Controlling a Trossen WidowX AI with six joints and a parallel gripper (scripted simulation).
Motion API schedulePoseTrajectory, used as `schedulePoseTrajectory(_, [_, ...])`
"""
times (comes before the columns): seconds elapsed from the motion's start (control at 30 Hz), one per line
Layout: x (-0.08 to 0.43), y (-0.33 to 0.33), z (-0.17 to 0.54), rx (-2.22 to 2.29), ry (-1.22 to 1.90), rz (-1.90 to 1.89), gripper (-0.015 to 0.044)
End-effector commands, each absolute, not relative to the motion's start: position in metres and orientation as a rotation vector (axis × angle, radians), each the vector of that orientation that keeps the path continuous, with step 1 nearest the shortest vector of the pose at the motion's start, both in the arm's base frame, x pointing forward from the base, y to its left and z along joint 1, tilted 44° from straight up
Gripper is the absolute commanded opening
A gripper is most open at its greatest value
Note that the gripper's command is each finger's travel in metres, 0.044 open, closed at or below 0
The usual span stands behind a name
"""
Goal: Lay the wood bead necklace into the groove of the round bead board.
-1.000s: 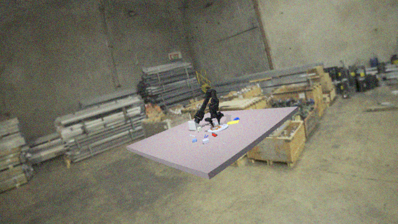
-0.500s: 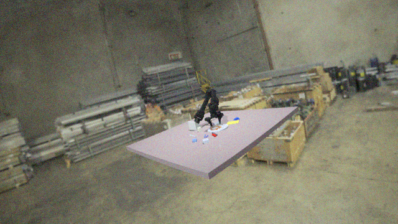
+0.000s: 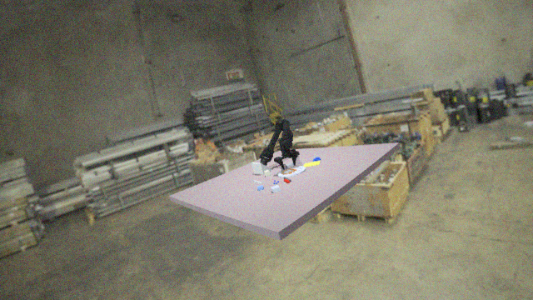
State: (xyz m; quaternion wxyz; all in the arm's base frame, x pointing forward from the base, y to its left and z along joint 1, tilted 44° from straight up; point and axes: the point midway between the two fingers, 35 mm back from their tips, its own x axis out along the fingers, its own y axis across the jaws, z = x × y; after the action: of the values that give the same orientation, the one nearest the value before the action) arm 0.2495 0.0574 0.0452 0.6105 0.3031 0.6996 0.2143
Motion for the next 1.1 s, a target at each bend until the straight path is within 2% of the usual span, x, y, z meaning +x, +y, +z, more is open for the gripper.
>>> schedulePoseTrajectory(0.0, [0.251, 0.055, 0.048, 0.702, 1.617, 0.490, 0.0387])
schedulePoseTrajectory(0.33, [0.262, 0.039, 0.061, 0.741, 1.635, 0.448, 0.0125])
schedulePoseTrajectory(1.07, [0.261, 0.057, 0.042, 0.741, 1.632, 0.449, 0.0120])
